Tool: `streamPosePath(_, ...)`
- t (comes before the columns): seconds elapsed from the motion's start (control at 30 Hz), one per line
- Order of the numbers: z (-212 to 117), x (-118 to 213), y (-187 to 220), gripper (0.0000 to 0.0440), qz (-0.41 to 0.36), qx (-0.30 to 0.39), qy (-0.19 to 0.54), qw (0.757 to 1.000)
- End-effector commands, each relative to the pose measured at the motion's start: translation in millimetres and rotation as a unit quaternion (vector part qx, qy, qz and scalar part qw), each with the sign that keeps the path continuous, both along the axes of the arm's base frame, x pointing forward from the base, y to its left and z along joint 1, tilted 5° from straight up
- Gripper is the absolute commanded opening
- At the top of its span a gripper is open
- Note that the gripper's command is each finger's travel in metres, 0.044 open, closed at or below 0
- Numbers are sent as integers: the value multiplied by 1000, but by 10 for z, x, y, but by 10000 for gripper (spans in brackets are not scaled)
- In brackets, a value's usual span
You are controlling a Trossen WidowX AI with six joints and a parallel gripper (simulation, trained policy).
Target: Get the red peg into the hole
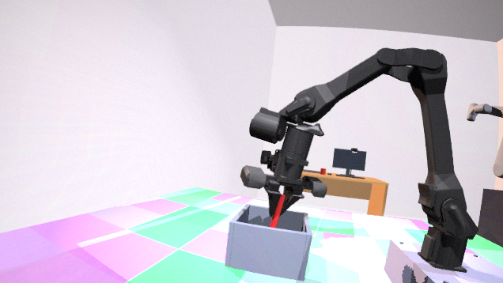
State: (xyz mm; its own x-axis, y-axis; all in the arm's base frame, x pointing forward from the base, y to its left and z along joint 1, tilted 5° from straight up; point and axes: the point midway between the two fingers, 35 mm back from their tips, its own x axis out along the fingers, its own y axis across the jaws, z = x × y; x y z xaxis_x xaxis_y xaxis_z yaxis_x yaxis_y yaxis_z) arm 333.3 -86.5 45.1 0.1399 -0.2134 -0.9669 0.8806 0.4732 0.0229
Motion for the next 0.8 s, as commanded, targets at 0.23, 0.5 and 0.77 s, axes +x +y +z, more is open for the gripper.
streamPosePath(0.23, -255, 34, -84, 165, 20, 4, 36, 999)
streamPosePath(0.5, -215, 262, -233, 309, 32, -8, 24, 999)
streamPosePath(0.77, -138, 474, -420, 440, 38, -26, 7, 999)
